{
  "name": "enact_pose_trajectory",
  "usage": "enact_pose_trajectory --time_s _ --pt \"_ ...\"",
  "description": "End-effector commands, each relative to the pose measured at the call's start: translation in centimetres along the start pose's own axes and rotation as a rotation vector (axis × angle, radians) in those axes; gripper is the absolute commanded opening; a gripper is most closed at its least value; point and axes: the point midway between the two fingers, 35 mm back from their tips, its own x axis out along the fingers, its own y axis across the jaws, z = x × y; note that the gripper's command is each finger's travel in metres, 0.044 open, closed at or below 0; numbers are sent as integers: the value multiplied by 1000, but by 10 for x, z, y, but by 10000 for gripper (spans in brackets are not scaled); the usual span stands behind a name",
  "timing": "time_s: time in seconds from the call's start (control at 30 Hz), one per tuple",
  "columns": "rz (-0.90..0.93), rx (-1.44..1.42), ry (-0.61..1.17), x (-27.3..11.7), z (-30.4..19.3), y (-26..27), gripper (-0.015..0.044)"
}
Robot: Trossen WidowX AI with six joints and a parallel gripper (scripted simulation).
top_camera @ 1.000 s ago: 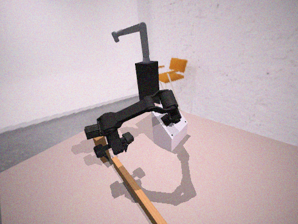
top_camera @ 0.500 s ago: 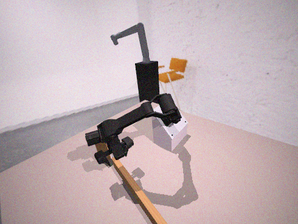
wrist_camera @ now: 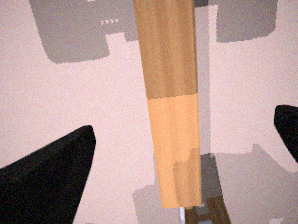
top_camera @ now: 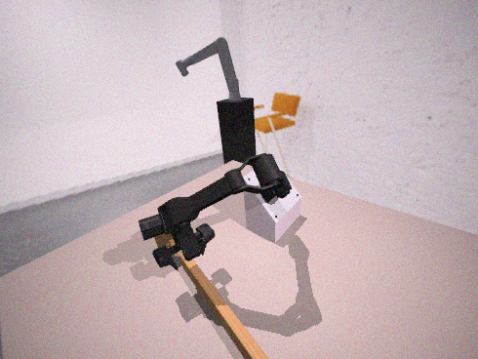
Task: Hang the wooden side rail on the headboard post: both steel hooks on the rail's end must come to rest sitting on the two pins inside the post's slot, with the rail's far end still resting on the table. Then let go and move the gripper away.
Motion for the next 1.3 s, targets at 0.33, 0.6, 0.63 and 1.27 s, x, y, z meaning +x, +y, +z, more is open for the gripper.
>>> enact_pose_trajectory --time_s 0.33,0.6,0.63,1.27 --pt "7 19 -3 22 0 2 440" --pt "7 17 -4 35 0 2 440" --pt "7 16 -4 37 0 2 440" --pt "7 6 -9 67 1 4 440"
